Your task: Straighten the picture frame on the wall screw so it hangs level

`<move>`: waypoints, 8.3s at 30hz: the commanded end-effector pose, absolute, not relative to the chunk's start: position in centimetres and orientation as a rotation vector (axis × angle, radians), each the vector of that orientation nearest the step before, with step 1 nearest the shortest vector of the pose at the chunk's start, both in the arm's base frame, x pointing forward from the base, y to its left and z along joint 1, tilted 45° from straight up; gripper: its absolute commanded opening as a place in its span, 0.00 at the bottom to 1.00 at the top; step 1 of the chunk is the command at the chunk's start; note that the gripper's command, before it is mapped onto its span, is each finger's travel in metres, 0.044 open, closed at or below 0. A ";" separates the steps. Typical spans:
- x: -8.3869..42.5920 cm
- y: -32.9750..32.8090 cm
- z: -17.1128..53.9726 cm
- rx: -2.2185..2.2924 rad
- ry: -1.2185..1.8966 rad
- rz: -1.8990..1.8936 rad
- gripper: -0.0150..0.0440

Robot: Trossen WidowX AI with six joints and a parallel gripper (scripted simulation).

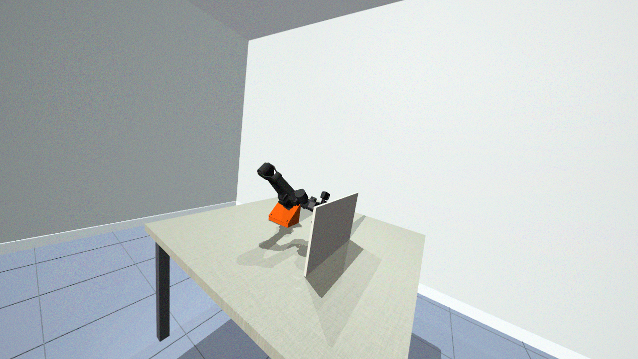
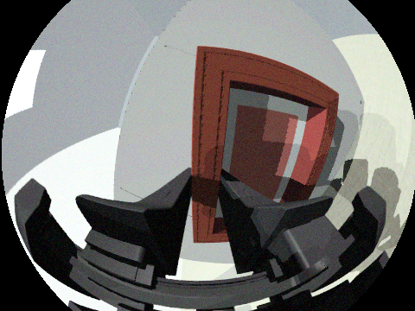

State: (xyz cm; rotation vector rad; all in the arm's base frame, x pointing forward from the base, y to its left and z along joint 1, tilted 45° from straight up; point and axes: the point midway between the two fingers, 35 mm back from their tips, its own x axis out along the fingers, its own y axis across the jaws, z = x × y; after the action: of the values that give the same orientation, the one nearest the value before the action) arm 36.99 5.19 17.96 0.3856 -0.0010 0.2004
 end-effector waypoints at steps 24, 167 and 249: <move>37.1 4.9 17.8 0.432 0.004 0.202 0.25; 23.1 6.6 21.2 0.385 0.005 0.194 0.69; 24.9 2.2 17.8 0.506 0.014 0.195 0.69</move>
State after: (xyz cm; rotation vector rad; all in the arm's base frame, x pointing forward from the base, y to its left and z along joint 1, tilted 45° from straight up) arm 24.87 2.22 18.11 0.5005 0.0055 0.1938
